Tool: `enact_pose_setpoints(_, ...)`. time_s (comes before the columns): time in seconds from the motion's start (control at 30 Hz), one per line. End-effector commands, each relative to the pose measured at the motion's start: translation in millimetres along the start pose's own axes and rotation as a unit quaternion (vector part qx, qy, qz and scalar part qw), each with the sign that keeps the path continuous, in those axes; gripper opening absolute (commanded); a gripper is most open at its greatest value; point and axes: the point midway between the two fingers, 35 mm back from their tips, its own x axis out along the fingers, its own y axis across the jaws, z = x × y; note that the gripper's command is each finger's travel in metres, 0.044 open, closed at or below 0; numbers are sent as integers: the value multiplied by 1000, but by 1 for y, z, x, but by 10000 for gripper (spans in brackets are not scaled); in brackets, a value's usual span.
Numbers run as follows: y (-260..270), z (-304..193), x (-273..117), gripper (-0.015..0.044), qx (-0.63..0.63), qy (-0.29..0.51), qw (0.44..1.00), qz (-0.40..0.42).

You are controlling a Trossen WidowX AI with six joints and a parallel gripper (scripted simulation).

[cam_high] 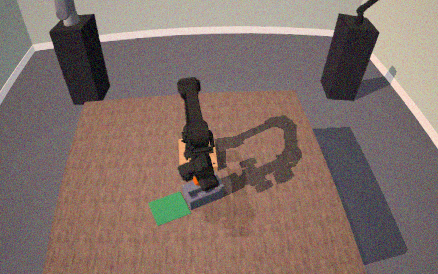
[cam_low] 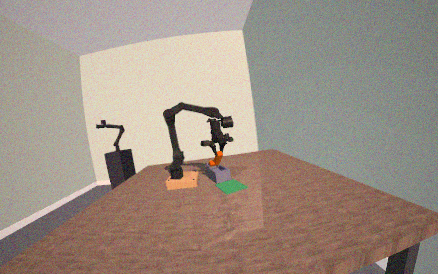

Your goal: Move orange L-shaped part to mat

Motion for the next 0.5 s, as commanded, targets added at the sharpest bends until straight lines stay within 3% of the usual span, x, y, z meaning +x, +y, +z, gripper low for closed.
enact_pose_setpoints(0.0, 1, -1, -7, 0, 2, 2, 1000, 3)
enact_pose_setpoints(0.47, 1, -1, -20, 0, 2, 2, 1000, 3)
